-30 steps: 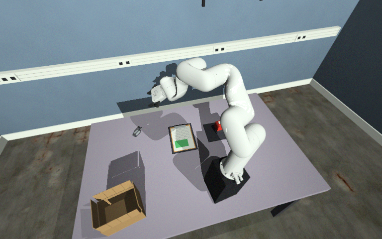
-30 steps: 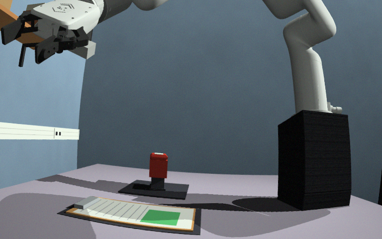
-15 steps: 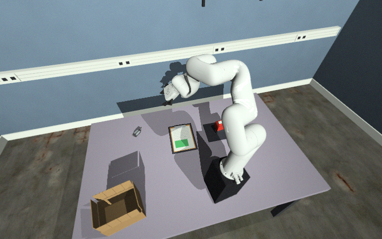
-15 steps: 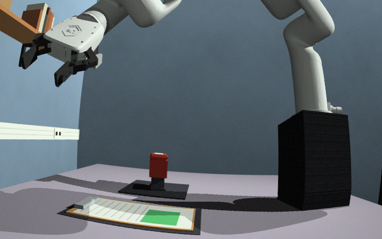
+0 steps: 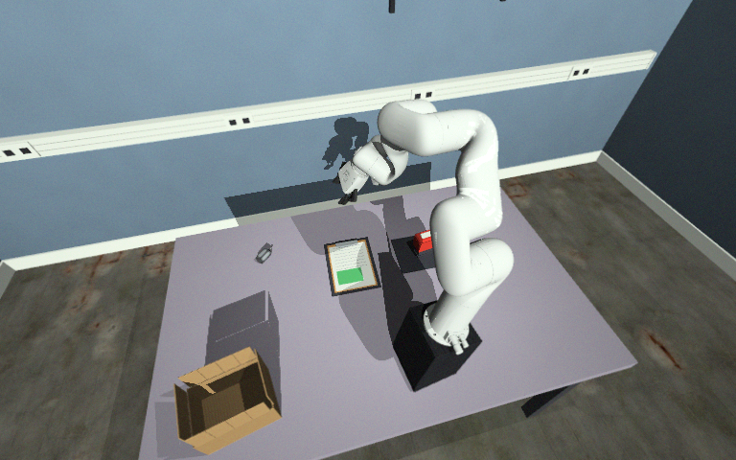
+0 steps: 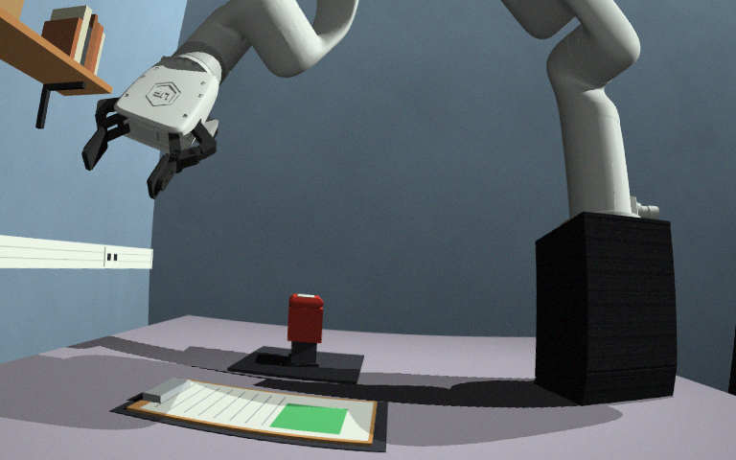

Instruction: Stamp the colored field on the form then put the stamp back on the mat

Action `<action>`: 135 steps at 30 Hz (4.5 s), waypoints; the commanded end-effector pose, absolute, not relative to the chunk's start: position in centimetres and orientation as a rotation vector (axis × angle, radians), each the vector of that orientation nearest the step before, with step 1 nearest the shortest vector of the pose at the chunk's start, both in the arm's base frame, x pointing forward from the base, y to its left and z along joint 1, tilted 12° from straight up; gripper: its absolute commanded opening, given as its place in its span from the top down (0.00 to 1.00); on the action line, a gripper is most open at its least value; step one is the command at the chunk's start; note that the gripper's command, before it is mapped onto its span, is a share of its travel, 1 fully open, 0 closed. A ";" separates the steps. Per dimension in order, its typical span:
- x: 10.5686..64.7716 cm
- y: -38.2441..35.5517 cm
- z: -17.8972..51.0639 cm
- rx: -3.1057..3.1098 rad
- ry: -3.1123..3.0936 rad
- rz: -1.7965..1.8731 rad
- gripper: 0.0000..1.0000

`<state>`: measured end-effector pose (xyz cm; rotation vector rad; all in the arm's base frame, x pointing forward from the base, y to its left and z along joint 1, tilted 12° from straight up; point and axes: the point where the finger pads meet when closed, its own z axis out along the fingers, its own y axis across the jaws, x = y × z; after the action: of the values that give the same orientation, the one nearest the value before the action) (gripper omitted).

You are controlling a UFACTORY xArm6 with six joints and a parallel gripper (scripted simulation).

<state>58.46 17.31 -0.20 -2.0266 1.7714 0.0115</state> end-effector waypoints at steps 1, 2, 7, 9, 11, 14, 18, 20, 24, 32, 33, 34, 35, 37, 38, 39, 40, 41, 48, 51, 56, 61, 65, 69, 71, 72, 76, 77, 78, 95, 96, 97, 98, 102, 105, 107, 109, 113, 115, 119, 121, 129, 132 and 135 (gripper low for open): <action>57.7 13.8 0.1 -2.079 1.820 -0.016 0.00; 57.7 13.8 0.1 -2.079 1.820 -0.016 0.00; 56.4 9.5 -0.1 -2.129 1.873 -0.049 0.00; 56.4 9.5 -0.1 -2.129 1.873 -0.049 0.00; 55.5 7.5 -0.2 -2.154 1.900 -0.065 0.00; 54.7 5.5 -0.3 -2.178 1.926 -0.080 0.00; 53.7 3.6 -0.3 -2.201 1.951 -0.096 0.00; 53.7 3.6 -0.3 -2.201 1.951 -0.096 0.00; 51.7 0.2 -0.5 -2.245 1.999 -0.125 0.00; 49.7 -2.8 -0.6 -2.285 2.041 -0.152 0.00; 49.7 -2.8 -0.6 -2.285 2.041 -0.152 0.00; 48.6 -4.1 -0.7 -2.303 2.060 -0.165 0.00; 48.6 -4.1 -0.7 -2.303 2.060 -0.165 0.00; 47.6 -5.3 -0.7 -2.320 2.078 -0.176 0.00; 47.6 -5.3 -0.7 -2.320 2.078 -0.176 0.00; 46.7 -6.4 -0.8 -2.336 2.094 -0.188 0.00; 46.7 -6.4 -0.8 -2.336 2.094 -0.188 0.00; 45.8 -7.4 -0.8 -2.350 2.108 -0.198 0.00; 43.4 -9.7 -0.9 -2.386 2.143 -0.224 0.00; 42.2 -10.8 -0.9 -2.404 2.159 -0.236 0.00; 40.7 -12.0 -1.0 -2.425 2.177 -0.252 0.00; 40.2 -12.3 -1.0 -2.430 2.181 -0.256 0.00; 40.2 -12.3 -1.0 -2.431 2.182 -0.257 0.00; 40.2 -12.3 -1.0 -2.431 2.182 -0.257 0.00; 40.2 -12.3 -1.0 -2.431 2.182 -0.257 0.00; 40.2 -12.3 -1.0 -2.431 2.182 -0.257 0.00; 40.2 -12.3 -1.0 -2.431 2.182 -0.257 0.00; 40.2 -12.3 -1.0 -2.431 2.182 -0.257 0.00; 40.2 -12.3 -1.0 -2.431 2.182 -0.257 0.00; 40.1 -11.3 3.9 -2.427 2.186 -0.257 0.00; 40.1 -11.2 3.9 -2.422 2.191 -0.258 0.00; 40.2 -11.2 3.9 -2.414 2.199 -0.259 0.00; 40.4 -11.0 3.9 -2.402 2.211 -0.260 0.00; 41.4 -10.1 3.7 -2.312 2.296 -0.267 0.00; 42.8 -8.9 3.6 -2.190 2.399 -0.276 0.00; 43.9 -7.7 3.4 -2.082 2.484 -0.284 0.00; 45.1 -6.3 3.2 -1.951 2.576 -0.291 0.00; 46.4 -4.6 2.9 -1.800 2.670 -0.299 0.00; 47.7 -2.6 2.6 -1.630 2.763 -0.306 0.00; 50.0 1.8 1.8 -1.387 2.864 -0.301 0.00; 50.6 3.8 1.4 -1.263 2.905 -0.295 0.00; 52.1 10.1 0.1 -0.898 3.000 -0.268 0.00; 53.0 14.8 -1.0 -0.624 3.052 -0.257 0.00; 53.1 17.5 -1.7 -0.452 3.072 -0.250 0.00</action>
<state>51.68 12.37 -0.29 -0.8066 2.9955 -0.1525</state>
